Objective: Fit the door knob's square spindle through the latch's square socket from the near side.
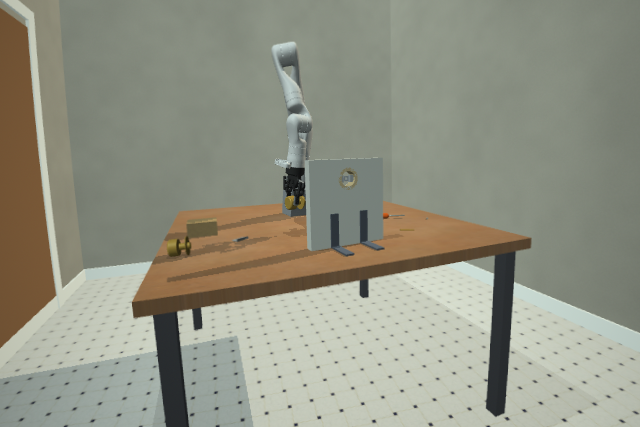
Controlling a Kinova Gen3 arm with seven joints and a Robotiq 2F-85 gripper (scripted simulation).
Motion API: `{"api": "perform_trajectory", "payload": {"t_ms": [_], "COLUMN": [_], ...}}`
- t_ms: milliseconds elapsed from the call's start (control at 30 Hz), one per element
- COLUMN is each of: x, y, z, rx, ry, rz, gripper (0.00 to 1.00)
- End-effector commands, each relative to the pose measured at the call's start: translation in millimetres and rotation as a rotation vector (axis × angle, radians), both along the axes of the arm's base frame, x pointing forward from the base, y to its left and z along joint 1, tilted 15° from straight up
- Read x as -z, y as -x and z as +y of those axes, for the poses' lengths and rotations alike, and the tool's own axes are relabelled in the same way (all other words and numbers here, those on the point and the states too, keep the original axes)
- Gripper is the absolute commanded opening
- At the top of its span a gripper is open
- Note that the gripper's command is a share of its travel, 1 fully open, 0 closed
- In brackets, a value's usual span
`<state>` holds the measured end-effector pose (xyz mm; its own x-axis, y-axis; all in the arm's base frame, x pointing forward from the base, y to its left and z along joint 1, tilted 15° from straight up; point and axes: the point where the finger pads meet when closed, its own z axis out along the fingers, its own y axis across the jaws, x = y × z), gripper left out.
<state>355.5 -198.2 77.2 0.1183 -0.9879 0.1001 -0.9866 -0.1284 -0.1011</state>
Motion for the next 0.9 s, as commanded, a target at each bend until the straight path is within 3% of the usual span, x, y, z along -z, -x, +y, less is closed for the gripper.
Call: {"api": "perform_trajectory", "payload": {"t_ms": [0,233,567,867], "x": [-3.8,-4.2,-7.0,-23.5], "y": [-2,-2,-4,-11], "z": [0,0,3,18], "rx": [-0.001,0.043,0.280,0.286], "ry": [0.007,-0.001,-0.041,-0.042], "rz": [-0.006,-0.010,-0.033,-0.034], "gripper": [0.63,0.63,0.63,0.63]}}
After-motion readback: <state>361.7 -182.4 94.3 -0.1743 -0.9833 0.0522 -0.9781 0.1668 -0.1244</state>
